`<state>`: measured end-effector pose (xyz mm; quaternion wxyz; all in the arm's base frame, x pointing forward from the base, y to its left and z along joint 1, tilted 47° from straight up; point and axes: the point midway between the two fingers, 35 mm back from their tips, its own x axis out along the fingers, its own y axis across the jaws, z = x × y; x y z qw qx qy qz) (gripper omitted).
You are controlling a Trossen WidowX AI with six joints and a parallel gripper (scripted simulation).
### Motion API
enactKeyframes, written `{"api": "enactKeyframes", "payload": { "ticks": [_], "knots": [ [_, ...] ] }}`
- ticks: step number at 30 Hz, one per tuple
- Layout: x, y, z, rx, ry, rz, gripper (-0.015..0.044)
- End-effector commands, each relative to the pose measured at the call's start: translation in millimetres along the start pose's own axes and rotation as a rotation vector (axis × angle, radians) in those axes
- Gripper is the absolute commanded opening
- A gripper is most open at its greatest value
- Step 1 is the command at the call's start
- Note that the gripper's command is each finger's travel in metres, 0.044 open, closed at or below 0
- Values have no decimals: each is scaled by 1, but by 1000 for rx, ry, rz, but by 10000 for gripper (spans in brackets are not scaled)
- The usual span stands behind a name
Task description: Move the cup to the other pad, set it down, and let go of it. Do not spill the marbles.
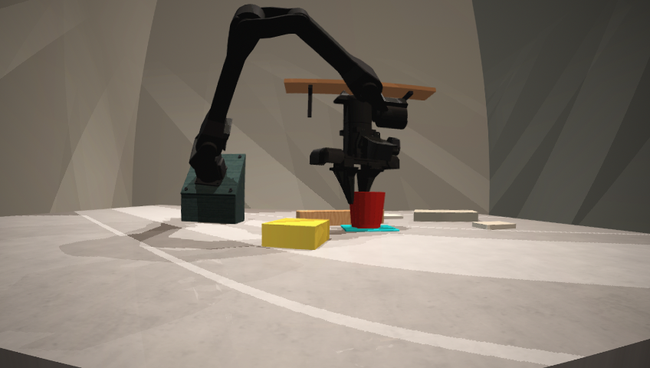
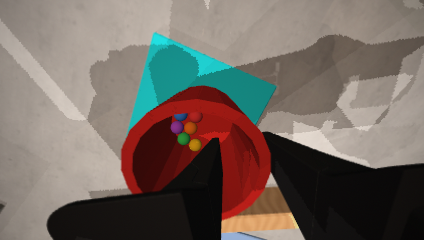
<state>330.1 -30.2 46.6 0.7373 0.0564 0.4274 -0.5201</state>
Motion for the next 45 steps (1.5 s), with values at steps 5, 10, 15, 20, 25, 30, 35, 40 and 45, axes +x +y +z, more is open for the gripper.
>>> {"api": "enactKeyframes", "payload": {
  "ticks": [5, 10, 15, 20, 25, 30, 35, 40, 45],
  "knots": [
    [-12, 1, 0, 5, 2, 3, 128],
    [-19, 2, 0, 4, 2, 3, 128],
    [-26, 2, 0, 3, 2, 2, 128],
    [-33, 2, 0, 2, 1, 2, 128],
    [-40, 2, 0, 2, 1, 1, 128],
    [-40, 2, 0, -4, -3, -1, 180],
    [-40, 2, 0, -4, -3, -1, 312],
    [-46, 2, 0, -4, -2, 0, 440],
    [-63, 4, 1, -3, 0, 2, 440]
  ]
}}
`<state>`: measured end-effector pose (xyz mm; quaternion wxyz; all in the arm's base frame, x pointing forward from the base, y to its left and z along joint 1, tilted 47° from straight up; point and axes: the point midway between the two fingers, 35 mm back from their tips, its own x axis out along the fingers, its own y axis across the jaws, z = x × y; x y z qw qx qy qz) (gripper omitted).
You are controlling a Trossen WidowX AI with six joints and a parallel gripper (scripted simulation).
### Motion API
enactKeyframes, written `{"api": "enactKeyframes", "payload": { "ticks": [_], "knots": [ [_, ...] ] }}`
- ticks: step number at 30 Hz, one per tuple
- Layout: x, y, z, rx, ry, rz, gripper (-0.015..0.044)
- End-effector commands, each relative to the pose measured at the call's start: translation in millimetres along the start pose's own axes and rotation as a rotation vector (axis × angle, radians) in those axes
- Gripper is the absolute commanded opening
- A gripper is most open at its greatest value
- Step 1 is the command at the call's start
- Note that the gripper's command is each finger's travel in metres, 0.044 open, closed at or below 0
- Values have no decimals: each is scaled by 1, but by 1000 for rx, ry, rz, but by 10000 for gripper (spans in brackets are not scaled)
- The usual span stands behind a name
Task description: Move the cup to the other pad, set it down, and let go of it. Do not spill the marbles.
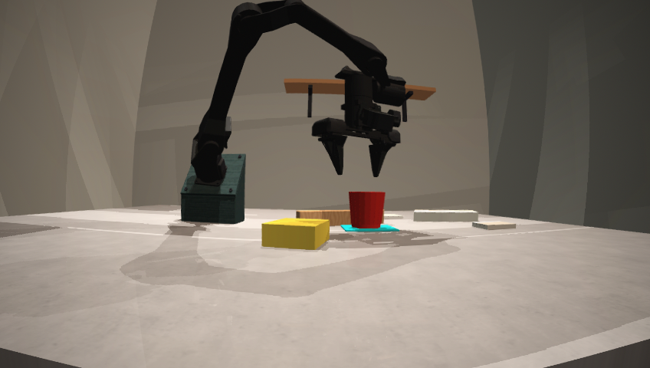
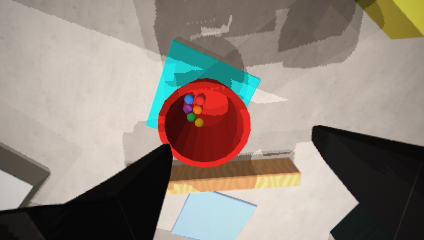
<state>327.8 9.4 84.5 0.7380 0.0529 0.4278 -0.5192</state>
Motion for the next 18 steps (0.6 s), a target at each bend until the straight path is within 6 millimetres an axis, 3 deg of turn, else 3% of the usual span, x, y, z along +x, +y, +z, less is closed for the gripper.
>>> {"api": "enactKeyframes", "payload": {
  "ticks": [1, 12, 18],
  "knots": [
    [-12, 1, -1, 4, 4, 3, 440],
    [-47, 2, 2, 6, 6, 2, 440],
    [-46, 2, 4, 6, 1, 10, 440]
  ]
}}
